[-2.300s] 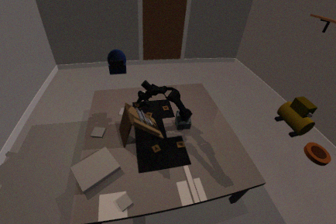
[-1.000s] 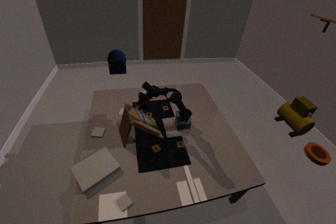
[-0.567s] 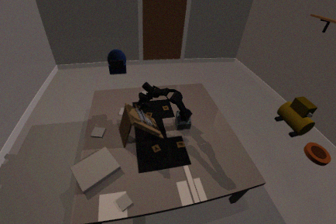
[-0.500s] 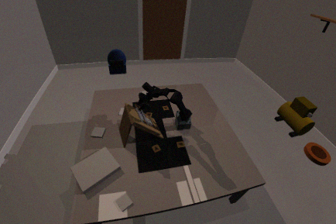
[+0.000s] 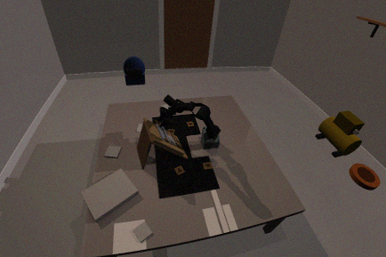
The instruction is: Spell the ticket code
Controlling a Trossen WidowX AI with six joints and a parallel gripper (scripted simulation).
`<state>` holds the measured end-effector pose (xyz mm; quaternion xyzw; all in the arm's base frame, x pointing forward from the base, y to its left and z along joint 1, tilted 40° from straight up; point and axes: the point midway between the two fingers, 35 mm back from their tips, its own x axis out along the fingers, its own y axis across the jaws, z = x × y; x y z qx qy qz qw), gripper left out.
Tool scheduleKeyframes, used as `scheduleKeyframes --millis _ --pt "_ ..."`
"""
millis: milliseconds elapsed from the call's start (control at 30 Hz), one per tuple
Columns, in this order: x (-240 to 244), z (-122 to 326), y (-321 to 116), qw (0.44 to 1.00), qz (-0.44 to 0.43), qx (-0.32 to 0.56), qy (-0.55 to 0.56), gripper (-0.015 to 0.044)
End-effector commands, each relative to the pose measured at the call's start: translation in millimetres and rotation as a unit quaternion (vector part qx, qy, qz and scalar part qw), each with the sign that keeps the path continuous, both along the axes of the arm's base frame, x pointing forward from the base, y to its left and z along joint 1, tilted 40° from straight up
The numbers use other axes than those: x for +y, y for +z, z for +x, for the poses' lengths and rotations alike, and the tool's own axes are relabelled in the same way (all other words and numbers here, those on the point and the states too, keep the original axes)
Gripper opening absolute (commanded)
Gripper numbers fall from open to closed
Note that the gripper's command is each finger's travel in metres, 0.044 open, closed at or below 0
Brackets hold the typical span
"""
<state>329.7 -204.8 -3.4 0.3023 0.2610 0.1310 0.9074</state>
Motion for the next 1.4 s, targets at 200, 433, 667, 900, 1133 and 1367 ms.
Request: scheduleKeyframes --millis 200,433,667,900,1133,1367 --pt "3 0 5 1.000 -0.003 0.000 -0.001 0.0000" --pt "6 0 7 1.000 -0.003 0.000 -0.001 0.0000" --pt "9 -1 9 1.000 -0.003 0.000 -0.001 0.0000" --pt "12 -1 12 1.000 -0.003 0.000 -0.001 0.0000" --pt "15 -1 14 1.000 -0.002 0.000 -0.001 0.0000" --pt "17 -1 16 1.000 -0.002 0.000 -0.001 0.0000"
